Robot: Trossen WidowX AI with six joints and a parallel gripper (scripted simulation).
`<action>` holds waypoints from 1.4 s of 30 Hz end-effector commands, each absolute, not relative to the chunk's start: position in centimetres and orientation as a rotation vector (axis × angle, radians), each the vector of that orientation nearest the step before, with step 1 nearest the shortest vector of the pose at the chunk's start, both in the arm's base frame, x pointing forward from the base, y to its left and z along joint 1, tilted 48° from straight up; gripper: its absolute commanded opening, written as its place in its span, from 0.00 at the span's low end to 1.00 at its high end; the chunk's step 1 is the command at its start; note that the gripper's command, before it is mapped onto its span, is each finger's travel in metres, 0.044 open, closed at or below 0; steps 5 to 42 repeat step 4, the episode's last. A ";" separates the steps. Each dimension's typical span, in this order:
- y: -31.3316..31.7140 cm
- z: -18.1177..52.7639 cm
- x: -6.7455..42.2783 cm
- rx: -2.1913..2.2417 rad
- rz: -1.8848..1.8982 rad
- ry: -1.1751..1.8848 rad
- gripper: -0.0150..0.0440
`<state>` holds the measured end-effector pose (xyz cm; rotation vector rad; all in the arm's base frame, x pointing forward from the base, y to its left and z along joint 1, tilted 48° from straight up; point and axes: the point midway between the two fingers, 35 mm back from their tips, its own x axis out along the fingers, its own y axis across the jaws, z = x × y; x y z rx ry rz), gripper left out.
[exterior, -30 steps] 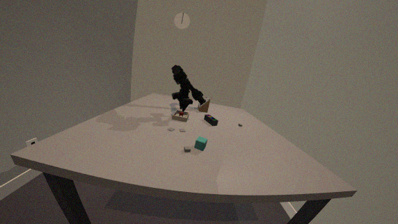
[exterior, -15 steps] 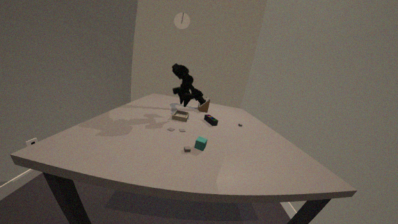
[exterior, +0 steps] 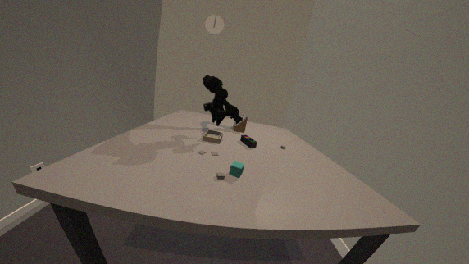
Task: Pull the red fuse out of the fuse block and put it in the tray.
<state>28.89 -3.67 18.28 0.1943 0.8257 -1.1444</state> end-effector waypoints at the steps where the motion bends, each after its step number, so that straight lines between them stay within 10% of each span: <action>1: -3.7 18.3 28.9 0.194 -1.144 0.826 0.81; 42: -3.7 18.3 28.9 0.194 -1.144 0.826 0.81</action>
